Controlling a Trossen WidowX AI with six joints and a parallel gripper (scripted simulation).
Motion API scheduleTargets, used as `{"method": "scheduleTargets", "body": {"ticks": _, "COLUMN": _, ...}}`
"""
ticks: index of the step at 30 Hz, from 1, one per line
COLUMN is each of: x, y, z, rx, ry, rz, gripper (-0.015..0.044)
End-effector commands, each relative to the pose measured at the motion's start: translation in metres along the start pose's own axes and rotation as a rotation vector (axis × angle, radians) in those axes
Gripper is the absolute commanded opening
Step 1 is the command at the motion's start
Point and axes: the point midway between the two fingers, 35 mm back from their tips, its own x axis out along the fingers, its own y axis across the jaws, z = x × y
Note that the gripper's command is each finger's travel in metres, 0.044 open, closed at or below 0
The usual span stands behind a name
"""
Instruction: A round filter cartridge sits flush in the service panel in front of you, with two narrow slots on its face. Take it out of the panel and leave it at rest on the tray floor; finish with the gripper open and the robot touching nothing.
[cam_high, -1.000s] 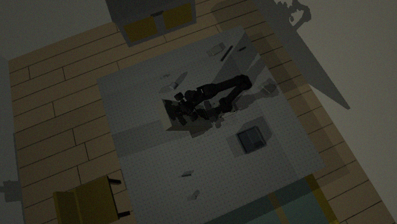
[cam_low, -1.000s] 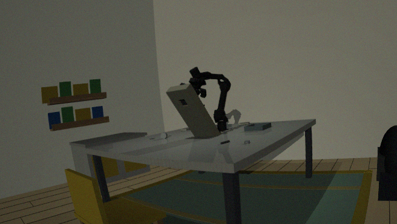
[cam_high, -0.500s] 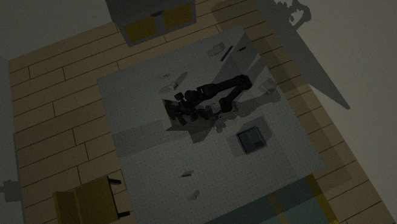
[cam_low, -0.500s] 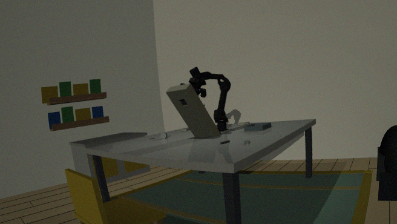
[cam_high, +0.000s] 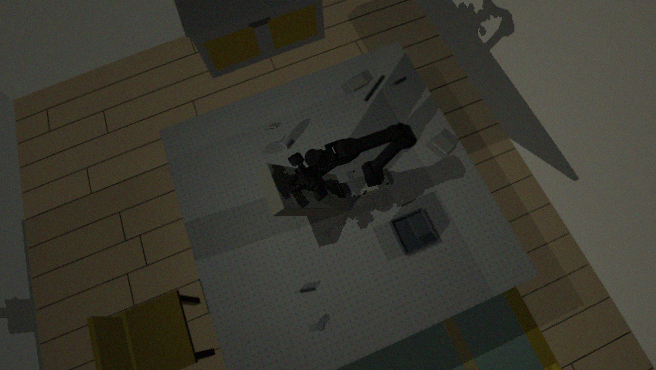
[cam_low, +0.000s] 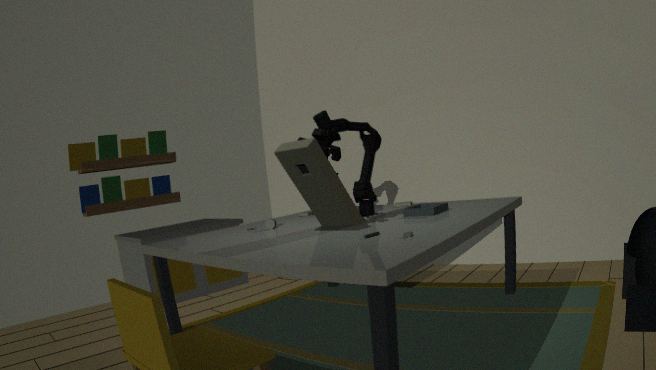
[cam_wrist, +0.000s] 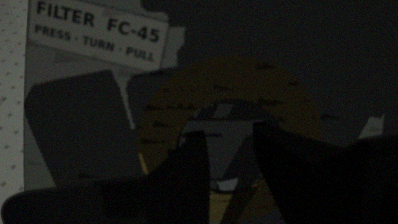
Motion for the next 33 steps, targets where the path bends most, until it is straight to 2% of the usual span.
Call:
{"method": "scheduleTargets", "body": {"ticks": 1, "x": 0.011, "y": -0.001, "z": 0.001, "rx": 0.006, "ry": 0.004, "rz": 0.0, "gripper": 0.0}}
{"method": "scheduleTargets", "body": {"ticks": 29, "x": 0.011, "y": -0.001, "z": 0.001, "rx": 0.006, "ry": 0.004, "rz": 0.0, "gripper": 0.0}}
{"method": "scheduleTargets", "body": {"ticks": 33, "x": -0.019, "y": -0.001, "z": 0.002, "rx": 0.003, "ry": 0.002, "rz": 0.001, "gripper": 0.0}}
